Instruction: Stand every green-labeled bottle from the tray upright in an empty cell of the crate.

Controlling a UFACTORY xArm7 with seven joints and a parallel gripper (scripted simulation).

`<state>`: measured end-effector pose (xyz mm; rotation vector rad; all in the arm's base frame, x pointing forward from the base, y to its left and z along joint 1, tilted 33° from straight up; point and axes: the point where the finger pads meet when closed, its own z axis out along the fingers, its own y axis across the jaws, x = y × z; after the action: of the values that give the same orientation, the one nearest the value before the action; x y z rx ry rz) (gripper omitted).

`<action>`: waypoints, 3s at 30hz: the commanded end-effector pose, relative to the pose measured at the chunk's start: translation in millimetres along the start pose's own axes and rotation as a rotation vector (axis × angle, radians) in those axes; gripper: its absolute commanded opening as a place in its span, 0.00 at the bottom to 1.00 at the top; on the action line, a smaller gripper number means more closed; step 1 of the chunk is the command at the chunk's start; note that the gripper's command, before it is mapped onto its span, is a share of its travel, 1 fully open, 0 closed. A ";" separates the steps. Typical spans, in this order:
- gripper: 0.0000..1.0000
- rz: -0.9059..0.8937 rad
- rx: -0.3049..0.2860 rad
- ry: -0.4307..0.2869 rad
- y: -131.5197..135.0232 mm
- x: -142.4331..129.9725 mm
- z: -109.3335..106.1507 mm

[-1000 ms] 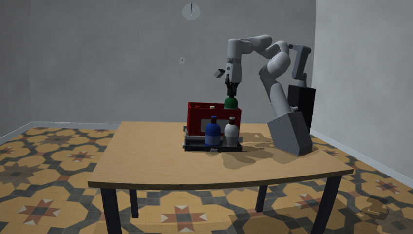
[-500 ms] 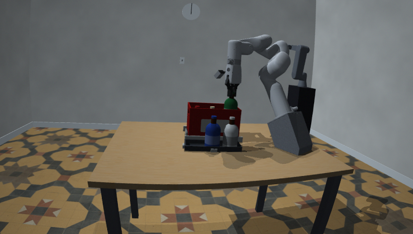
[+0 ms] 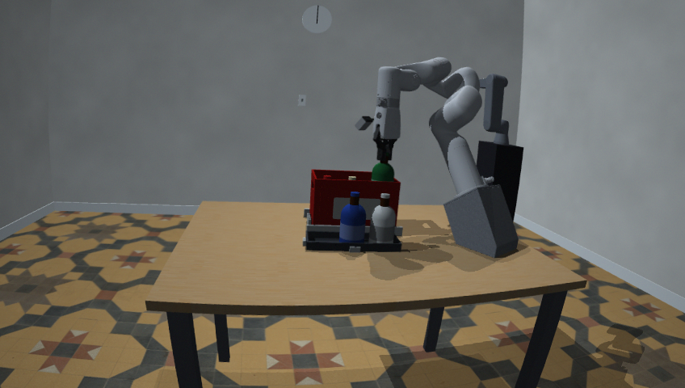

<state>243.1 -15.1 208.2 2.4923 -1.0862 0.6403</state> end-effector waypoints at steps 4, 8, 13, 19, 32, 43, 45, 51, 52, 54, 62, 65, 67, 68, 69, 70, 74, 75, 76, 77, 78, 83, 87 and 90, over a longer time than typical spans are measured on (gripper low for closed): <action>0.00 0.001 0.003 0.002 -0.8 0.8 -0.9; 0.00 0.001 0.003 0.002 -0.8 0.8 -0.4; 0.00 0.001 0.003 0.002 -0.8 0.8 1.8; 0.00 0.001 0.003 0.002 -0.8 0.8 6.5; 0.00 0.001 0.003 0.002 -0.9 0.9 19.2; 0.00 0.001 0.003 0.002 -0.9 0.9 29.5; 0.00 0.001 0.003 0.002 -0.9 1.0 31.4; 0.00 0.001 0.003 0.002 -1.0 1.0 35.8; 0.00 0.001 0.003 0.002 -1.0 1.0 36.3; 0.00 0.001 0.003 0.002 -1.0 1.0 37.2; 0.00 0.001 0.003 0.002 -1.0 1.0 38.7; 0.00 0.001 0.003 0.002 -1.0 1.0 38.8; 0.00 0.001 0.003 0.002 -1.0 1.0 38.8; 0.00 0.001 0.003 0.002 -1.0 1.0 38.8; 0.00 0.001 0.003 0.002 -1.0 1.0 38.8; 0.00 0.001 0.003 0.002 -1.0 1.0 38.8; 0.00 0.001 0.003 0.002 -1.0 1.0 38.8; 0.00 0.001 0.003 0.002 -1.0 1.0 38.8; 0.00 0.001 0.003 0.002 -1.0 1.0 38.8; 0.00 0.001 0.003 0.002 -1.0 1.0 38.8; 0.00 0.001 0.003 0.002 -1.0 1.0 38.8; 0.00 0.001 0.003 0.002 -1.0 1.0 39.1; 0.00 0.001 0.003 0.002 -1.0 1.0 40.0; 0.00 0.001 0.003 0.002 -1.0 1.0 40.8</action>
<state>254.1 -34.7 173.8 2.4926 -1.0863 0.6406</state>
